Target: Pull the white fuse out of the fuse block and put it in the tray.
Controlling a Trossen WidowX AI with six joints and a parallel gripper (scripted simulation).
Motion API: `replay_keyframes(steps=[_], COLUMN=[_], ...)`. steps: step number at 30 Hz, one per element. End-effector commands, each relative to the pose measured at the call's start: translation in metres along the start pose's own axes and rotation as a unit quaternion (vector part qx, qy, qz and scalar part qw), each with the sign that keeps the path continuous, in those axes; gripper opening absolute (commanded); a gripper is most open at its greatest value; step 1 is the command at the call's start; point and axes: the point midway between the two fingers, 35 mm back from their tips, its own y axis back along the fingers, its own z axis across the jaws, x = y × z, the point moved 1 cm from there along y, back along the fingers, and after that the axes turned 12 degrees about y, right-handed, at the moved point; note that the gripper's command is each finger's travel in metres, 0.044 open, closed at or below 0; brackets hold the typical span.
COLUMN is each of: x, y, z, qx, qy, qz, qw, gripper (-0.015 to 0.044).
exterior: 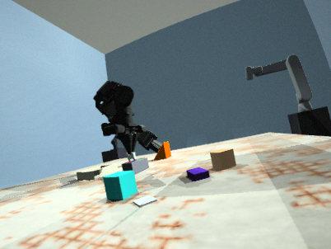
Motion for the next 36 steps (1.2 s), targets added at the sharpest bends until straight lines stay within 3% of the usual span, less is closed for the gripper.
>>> replay_keyframes(steps=[1,29,36], x=[0.001,0.0,-0.047], y=[0.004,0.029,0.03], z=[0.0,0.0,-0.003], qx=[-0.001,-0.001,-0.002], qy=[-0.001,-0.001,0.001], qz=[0.002,0.002,0.006], qw=[1.0,1.0,1.0], gripper=[0.0,0.0,0.0])
